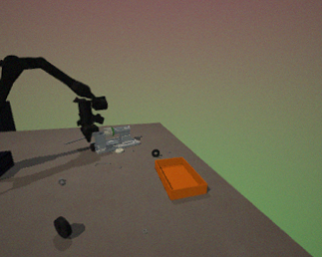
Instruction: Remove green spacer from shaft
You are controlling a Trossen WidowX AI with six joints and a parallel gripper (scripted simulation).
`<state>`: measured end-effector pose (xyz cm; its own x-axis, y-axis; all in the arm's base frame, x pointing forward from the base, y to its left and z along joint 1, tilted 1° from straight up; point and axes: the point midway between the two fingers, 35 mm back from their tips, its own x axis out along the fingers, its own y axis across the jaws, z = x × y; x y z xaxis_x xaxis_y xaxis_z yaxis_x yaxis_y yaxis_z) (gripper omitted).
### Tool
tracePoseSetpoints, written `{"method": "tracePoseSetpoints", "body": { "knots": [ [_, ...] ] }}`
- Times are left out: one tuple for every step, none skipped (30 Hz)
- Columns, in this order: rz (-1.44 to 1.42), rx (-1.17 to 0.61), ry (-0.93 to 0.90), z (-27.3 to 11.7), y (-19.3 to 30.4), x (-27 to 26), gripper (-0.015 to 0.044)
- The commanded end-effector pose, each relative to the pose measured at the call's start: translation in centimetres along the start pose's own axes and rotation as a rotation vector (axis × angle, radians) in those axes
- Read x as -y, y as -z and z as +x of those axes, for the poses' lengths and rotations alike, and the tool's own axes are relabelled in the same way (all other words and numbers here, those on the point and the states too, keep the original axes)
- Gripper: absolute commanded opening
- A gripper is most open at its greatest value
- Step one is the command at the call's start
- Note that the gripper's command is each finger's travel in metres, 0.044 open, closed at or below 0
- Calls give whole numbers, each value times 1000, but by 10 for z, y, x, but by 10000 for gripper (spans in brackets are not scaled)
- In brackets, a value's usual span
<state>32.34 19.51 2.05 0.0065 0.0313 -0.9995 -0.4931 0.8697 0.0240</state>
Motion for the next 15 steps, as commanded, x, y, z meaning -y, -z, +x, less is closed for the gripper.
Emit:
{"method": "tracePoseSetpoints", "body": {
  "knots": [
    [-2,-2,2,0,1,0,0],
    [-2,-2,2,0,1,0,0],
    [-2,-2,2,0,1,0,0],
    [-2,-2,2,0,1,0,0],
    [-2,-2,2,0,1,0,0],
    [-2,-2,2,0,2,0,0],
    [-2,-2,2,0,2,0,0],
    [-2,-2,2,0,2,0,0],
    [-2,-2,2,0,2,0,0],
    [-2,-2,2,0,2,0,0],
    [-2,-2,2,0,2,0,0],
    [-2,-2,2,0,2,0,0],
    [-2,-2,2,0,2,0,0],
    [-2,-2,2,0,2,0,0],
    [-2,-2,2,0,2,0,0]
  ]
}}
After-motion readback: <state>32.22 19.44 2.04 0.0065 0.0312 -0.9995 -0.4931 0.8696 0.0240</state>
